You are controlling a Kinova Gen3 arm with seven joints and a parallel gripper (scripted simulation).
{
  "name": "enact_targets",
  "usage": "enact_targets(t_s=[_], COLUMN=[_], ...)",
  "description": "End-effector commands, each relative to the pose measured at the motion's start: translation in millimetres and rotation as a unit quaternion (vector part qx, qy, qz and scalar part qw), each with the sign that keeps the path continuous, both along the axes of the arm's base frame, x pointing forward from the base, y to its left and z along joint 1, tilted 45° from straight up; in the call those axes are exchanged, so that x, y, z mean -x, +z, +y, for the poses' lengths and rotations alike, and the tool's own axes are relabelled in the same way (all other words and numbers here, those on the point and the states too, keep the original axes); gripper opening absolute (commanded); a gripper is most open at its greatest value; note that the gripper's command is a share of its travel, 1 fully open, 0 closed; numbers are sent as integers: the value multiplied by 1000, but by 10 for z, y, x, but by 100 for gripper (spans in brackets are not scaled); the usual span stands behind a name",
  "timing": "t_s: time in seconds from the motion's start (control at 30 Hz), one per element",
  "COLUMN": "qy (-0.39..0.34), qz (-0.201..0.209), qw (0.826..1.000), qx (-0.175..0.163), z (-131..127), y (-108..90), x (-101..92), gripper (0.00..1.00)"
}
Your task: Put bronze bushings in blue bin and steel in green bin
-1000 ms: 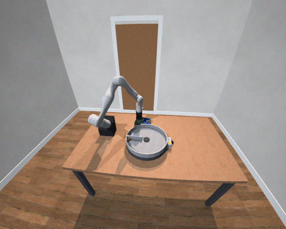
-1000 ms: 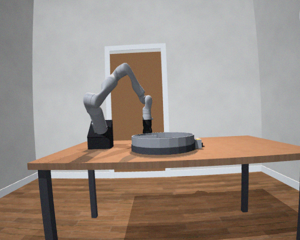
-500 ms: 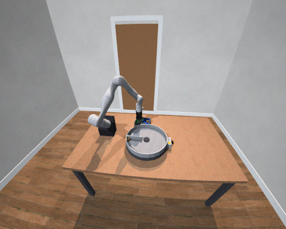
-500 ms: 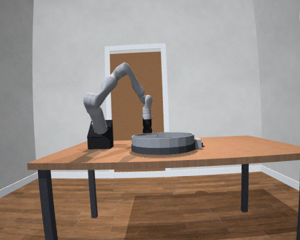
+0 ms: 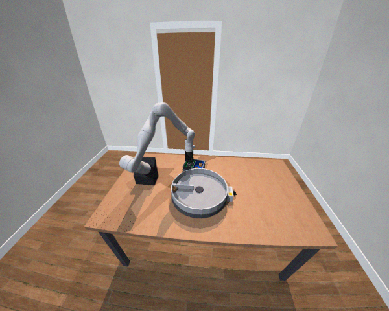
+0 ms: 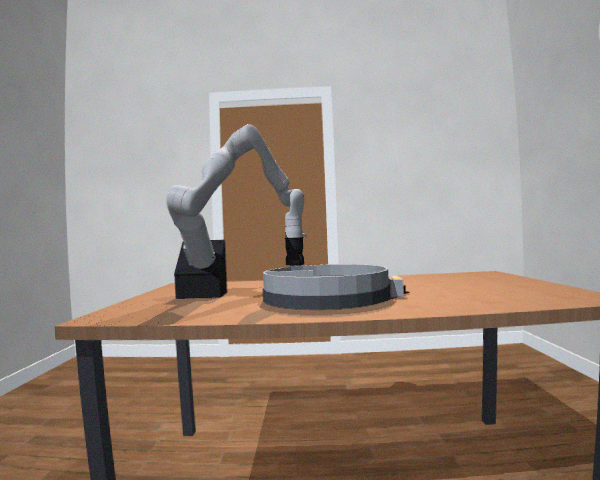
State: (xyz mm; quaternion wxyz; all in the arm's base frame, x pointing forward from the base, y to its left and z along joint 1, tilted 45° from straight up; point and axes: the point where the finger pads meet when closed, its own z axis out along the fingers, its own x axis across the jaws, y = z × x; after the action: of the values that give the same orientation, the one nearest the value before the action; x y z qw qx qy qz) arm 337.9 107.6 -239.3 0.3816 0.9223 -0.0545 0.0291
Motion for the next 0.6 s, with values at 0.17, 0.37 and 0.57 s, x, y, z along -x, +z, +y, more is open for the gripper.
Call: enact_targets(t_s=[0.17,0.37,0.57], qy=[1,1,1], qz=[-1,-1,-1], qw=[1000,1000,1000], qx=[-2,-2,-2], z=[38,51,58], y=[20,33,41], x=[-7,-7,-7], gripper=[42,42,42])
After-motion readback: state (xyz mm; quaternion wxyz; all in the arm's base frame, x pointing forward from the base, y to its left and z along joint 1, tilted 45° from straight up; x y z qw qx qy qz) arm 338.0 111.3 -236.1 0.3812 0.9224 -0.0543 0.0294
